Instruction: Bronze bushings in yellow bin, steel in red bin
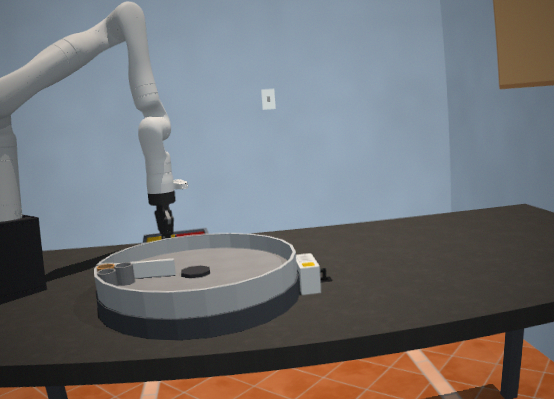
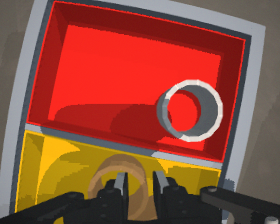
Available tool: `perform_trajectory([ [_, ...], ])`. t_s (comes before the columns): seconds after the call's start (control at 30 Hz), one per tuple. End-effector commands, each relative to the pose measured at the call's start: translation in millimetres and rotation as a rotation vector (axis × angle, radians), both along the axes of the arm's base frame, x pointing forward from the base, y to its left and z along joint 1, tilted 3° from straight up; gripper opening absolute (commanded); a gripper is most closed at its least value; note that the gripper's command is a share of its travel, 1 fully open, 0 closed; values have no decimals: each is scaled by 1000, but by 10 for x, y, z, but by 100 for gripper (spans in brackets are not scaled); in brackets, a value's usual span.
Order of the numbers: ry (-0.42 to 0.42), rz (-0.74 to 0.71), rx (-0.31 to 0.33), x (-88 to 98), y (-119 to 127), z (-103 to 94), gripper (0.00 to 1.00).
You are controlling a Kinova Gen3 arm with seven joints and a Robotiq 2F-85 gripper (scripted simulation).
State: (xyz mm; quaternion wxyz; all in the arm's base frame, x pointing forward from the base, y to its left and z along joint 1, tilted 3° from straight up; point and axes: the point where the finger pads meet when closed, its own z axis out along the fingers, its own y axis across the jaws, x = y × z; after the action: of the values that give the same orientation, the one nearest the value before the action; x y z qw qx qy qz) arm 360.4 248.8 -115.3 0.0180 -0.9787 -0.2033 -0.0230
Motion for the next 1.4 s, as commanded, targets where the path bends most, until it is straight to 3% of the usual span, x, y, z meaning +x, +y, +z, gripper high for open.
perform_trajectory([
  [0.0,-1,0,1,5,4,7,19],
  [1.37,-1,0,1,-1,13,112,19],
])
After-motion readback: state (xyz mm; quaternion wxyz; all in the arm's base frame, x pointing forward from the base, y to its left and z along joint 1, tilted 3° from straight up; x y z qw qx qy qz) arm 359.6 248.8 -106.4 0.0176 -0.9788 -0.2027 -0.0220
